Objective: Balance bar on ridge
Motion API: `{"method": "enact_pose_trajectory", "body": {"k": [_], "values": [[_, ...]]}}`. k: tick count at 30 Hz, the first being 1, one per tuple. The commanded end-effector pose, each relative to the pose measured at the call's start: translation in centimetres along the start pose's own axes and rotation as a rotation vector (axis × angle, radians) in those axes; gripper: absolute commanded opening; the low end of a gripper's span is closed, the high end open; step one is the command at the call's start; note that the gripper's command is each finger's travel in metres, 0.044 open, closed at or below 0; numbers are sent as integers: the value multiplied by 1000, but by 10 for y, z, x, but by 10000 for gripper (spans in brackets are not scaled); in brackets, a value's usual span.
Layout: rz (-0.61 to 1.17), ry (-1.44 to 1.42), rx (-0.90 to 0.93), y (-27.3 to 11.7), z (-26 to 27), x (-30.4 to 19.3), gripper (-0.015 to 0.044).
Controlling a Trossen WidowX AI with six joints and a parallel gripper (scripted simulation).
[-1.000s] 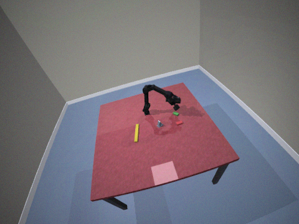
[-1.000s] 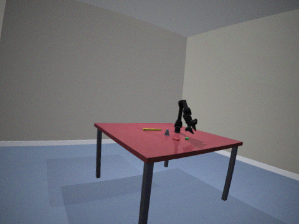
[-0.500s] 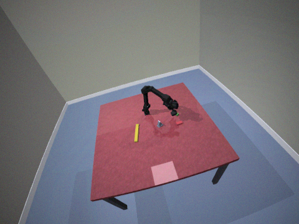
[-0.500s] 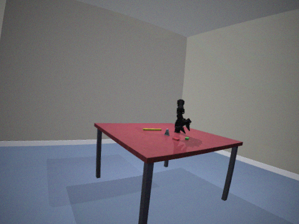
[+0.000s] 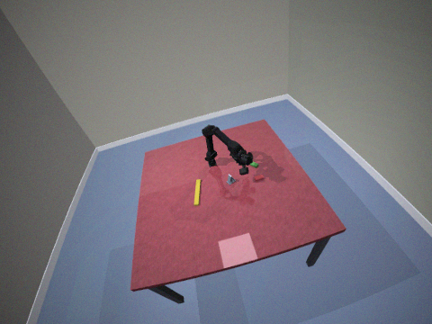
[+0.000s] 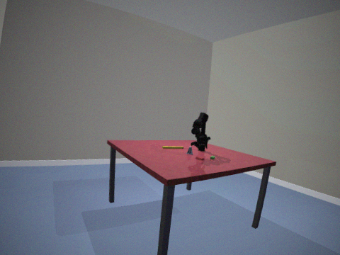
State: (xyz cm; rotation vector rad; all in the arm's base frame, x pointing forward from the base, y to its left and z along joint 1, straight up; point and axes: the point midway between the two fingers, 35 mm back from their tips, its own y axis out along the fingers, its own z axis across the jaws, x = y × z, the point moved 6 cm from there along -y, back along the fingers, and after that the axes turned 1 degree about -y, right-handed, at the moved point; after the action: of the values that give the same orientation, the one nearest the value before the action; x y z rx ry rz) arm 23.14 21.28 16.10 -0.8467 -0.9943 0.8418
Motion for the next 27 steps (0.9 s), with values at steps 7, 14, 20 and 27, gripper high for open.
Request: {"method": "enact_pose_trajectory", "body": {"k": [7, 14, 20, 27], "values": [[3, 174, -108, -26, -34, -29, 315], [12, 296, -172, -41, -51, -52, 315], [18, 386, -216, -52, -61, -70, 315], [17, 498, -265, -68, -76, -94, 315]]}}
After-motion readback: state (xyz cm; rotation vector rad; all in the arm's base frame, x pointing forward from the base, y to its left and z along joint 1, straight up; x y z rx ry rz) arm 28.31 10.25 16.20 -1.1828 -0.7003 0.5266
